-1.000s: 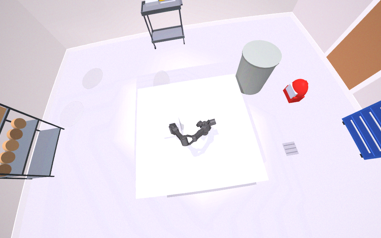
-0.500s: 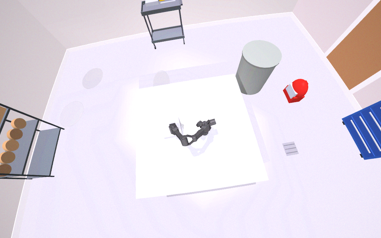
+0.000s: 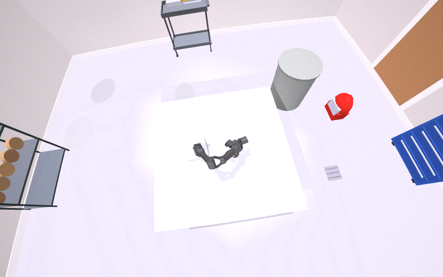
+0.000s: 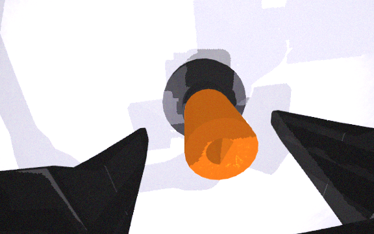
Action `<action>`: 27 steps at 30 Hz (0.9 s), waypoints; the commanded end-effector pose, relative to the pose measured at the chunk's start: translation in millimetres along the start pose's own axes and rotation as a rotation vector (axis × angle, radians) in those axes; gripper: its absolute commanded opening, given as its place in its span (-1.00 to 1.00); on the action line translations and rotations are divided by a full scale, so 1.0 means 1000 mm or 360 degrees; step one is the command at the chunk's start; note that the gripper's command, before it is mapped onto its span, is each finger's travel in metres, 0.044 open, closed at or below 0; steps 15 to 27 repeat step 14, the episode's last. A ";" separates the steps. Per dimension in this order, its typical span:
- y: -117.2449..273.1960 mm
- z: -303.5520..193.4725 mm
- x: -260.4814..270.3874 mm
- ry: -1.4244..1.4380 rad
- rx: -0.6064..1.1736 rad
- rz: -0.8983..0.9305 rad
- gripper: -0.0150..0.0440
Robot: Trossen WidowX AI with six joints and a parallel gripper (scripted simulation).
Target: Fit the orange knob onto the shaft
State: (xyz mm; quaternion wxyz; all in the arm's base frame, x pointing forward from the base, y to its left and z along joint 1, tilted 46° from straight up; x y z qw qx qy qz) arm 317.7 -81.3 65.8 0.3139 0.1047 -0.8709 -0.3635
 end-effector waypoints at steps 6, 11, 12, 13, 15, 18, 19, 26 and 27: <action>0.075 0.000 -0.004 -0.0010 0.0020 -0.0035 1.00; 0.075 0.000 -0.006 -0.0011 0.0020 -0.0035 1.00; 0.075 0.000 -0.006 -0.0011 0.0020 -0.0035 1.00; 0.075 0.000 -0.006 -0.0011 0.0020 -0.0035 1.00; 0.075 0.000 -0.006 -0.0011 0.0020 -0.0035 1.00; 0.075 0.000 -0.006 -0.0011 0.0020 -0.0035 1.00; 0.075 0.000 -0.006 -0.0011 0.0020 -0.0035 1.00; 0.075 0.000 -0.006 -0.0011 0.0020 -0.0035 1.00; 0.075 0.000 -0.006 -0.0011 0.0020 -0.0035 1.00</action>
Point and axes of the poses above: the point midway between the two fingers, 35 mm back from their tips, its own y axis back along the fingers, its own x axis across the jaws, z = x × y, the point moved 1 cm from there along y, back along the fingers, and after that the axes turned 4 degrees about y, right-handed, at the moved point
